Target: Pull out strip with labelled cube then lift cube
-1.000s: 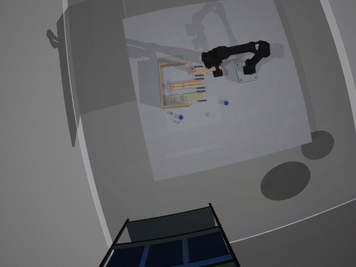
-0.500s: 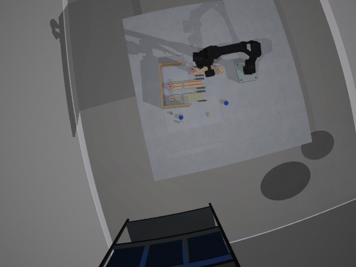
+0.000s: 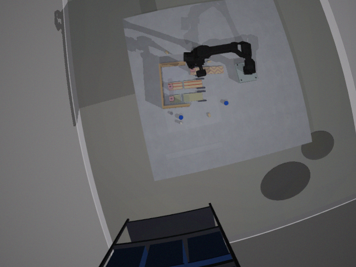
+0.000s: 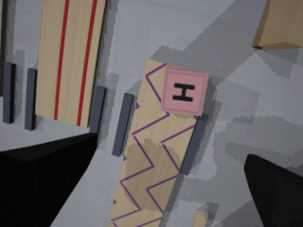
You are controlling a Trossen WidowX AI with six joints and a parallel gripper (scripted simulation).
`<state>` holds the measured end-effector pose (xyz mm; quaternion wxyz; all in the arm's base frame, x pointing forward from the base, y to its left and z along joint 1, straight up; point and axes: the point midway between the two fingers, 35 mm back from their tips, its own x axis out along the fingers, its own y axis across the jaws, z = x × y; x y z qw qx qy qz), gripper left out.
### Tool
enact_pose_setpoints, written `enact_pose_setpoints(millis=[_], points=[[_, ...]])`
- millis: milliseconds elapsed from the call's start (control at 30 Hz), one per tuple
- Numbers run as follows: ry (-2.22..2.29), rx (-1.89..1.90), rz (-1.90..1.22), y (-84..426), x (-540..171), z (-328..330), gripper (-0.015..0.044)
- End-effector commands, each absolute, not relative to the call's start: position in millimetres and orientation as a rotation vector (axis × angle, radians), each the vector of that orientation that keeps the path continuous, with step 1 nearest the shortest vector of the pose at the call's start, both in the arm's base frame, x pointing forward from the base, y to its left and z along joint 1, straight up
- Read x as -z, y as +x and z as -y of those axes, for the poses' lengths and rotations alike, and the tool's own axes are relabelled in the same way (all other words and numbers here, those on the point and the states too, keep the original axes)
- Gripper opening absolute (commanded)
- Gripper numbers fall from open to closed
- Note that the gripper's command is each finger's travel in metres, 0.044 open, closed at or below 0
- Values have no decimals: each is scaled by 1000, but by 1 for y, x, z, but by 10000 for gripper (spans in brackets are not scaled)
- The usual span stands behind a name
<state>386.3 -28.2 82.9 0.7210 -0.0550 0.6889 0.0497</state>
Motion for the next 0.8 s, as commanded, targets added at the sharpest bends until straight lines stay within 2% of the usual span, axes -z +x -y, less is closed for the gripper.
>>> enact_pose_setpoints(millis=[0,167,400,767], points=[[-115,-109,-1530,402,-82,28,440],[-115,-108,-1529,417,-83,28,440],[-115,-108,-1529,418,-74,28,256],[-115,-108,-1529,419,-56,29,250]])
